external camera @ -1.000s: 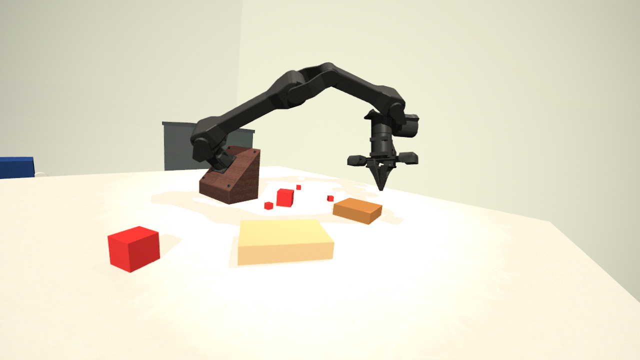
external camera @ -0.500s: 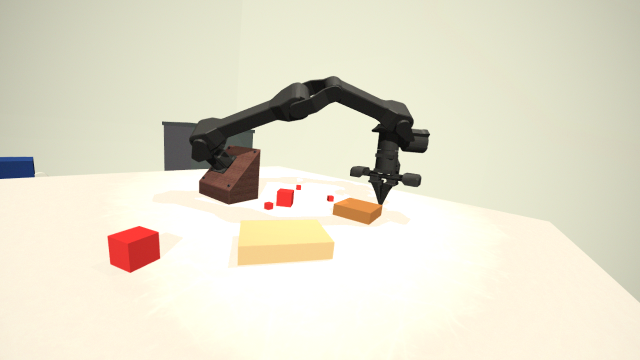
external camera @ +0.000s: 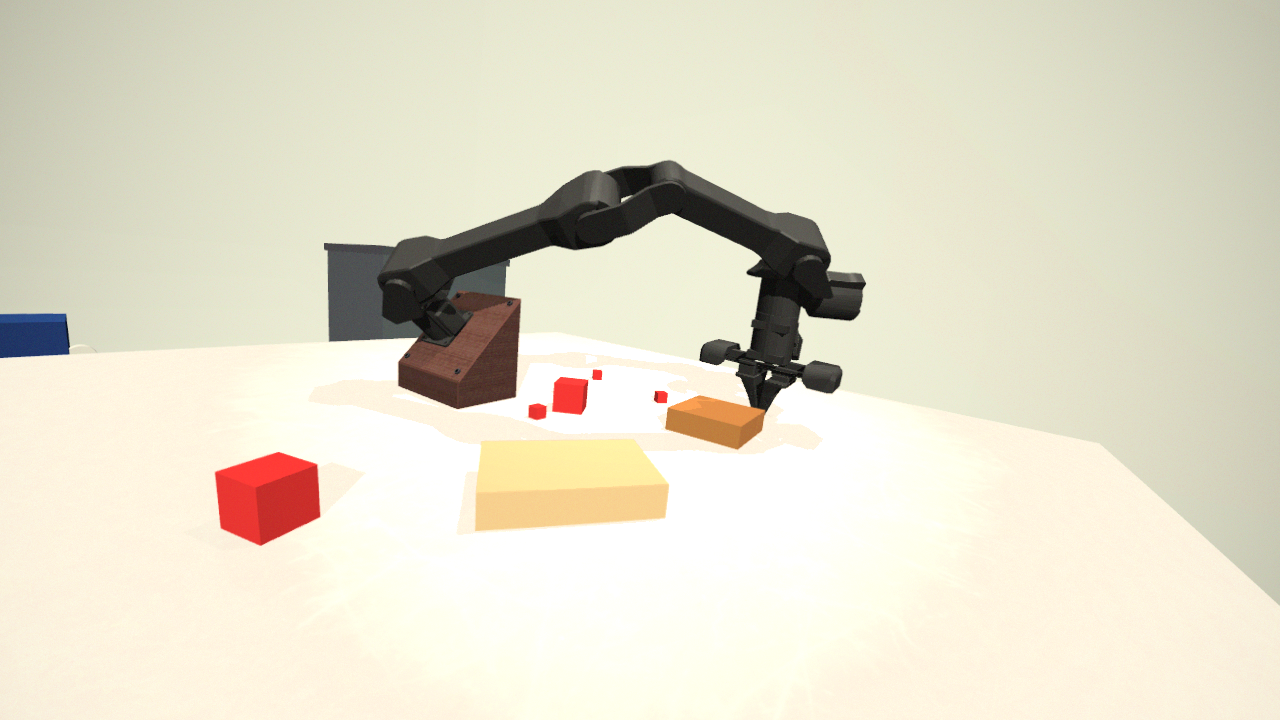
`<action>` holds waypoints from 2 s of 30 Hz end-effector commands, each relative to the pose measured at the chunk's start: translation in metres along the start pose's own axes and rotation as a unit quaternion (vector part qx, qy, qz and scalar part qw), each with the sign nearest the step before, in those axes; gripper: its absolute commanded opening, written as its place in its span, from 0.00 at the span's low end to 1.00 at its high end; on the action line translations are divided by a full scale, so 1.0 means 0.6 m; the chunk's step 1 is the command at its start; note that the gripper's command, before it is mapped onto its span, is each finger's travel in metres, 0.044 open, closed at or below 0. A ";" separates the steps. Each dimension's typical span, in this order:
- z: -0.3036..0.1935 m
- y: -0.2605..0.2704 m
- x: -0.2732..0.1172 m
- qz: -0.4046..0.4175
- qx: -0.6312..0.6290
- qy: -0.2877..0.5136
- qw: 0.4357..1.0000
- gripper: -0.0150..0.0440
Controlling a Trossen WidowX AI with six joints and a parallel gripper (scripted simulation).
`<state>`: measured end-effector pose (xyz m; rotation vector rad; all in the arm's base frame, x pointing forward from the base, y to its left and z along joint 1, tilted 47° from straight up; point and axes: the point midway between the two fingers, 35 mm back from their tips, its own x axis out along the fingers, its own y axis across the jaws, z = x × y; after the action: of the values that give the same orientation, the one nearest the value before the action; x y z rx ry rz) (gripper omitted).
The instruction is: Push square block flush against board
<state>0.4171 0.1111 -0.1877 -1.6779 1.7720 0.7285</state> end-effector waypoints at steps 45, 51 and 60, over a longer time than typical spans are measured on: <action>-0.073 -0.009 -0.009 -0.015 -0.008 0.016 1.000 0.25; -0.082 -0.009 -0.010 -0.016 -0.009 0.018 1.000 0.25; -0.096 -0.009 -0.011 -0.018 -0.010 0.020 1.000 0.25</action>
<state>0.4177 0.0759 -0.1503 -1.7395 1.7680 0.7150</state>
